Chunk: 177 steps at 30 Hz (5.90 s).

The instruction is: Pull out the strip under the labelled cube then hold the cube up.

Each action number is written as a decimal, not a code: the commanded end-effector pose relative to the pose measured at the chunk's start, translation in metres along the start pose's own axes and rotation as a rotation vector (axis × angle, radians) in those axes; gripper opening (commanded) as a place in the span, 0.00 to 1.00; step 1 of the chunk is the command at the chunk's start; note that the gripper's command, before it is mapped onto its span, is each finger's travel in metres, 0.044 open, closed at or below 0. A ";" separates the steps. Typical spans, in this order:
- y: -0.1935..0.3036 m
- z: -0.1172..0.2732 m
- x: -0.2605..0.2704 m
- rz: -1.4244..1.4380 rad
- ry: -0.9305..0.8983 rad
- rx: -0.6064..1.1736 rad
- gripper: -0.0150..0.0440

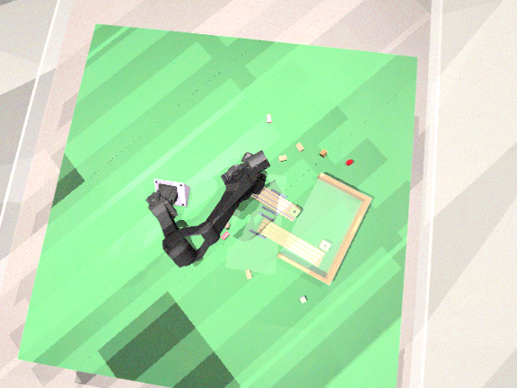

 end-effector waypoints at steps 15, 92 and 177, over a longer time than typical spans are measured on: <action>0.027 -0.006 -0.006 0.007 0.017 0.026 0.25; -0.189 0.032 0.011 -0.191 0.018 0.017 0.68; -0.078 0.087 -0.040 -0.185 0.020 0.023 0.25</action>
Point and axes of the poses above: the point midway between the two fingers, 35 mm back from their tips, its own z axis back along the fingers, its own x axis across the jaws, y = z × x, the point moved 9 cm from there along z, back along the fingers, and after that the axes turned 6 degrees about -z, right-handed, at the moved point
